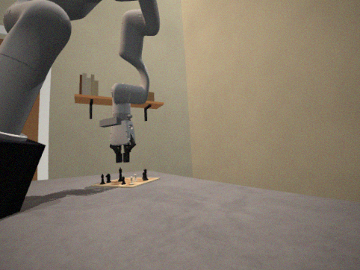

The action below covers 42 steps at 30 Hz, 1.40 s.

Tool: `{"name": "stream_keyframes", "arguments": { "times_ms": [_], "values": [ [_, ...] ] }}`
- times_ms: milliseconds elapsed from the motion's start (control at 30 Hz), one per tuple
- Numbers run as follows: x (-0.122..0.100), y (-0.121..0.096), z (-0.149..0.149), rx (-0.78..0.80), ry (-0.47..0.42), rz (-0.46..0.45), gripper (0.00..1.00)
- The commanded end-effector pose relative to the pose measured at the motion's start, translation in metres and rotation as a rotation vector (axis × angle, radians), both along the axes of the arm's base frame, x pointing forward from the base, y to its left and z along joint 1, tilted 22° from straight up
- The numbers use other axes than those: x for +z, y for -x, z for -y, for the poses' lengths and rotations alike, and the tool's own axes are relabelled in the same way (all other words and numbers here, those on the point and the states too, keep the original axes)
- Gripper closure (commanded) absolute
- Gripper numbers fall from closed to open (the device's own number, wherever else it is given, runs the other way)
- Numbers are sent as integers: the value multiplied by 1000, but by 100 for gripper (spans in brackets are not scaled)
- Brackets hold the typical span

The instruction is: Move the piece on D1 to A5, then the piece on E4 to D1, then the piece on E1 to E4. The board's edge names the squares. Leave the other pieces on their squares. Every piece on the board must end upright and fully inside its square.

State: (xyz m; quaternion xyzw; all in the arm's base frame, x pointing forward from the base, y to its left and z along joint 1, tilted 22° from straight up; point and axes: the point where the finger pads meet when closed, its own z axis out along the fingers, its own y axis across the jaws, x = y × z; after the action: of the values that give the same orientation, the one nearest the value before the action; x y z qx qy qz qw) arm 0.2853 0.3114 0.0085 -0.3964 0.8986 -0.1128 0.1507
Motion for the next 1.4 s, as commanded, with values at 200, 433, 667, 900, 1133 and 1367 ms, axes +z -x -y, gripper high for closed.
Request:
{"name": "stream_keyframes", "arguments": {
  "times_ms": [200, 433, 667, 900, 1133, 1367],
  "values": [
    [1, 0, -1, 2, -3, 1, 65],
    [0, 0, -1, 2, -3, 2, 65],
    [-3, -2, -1, 2, -3, 2, 65],
    [-10, -4, -1, 2, -3, 2, 65],
    [-17, -7, 0, 2, -3, 2, 65],
    [-27, -11, 1, 2, -3, 2, 65]
  ]
}}
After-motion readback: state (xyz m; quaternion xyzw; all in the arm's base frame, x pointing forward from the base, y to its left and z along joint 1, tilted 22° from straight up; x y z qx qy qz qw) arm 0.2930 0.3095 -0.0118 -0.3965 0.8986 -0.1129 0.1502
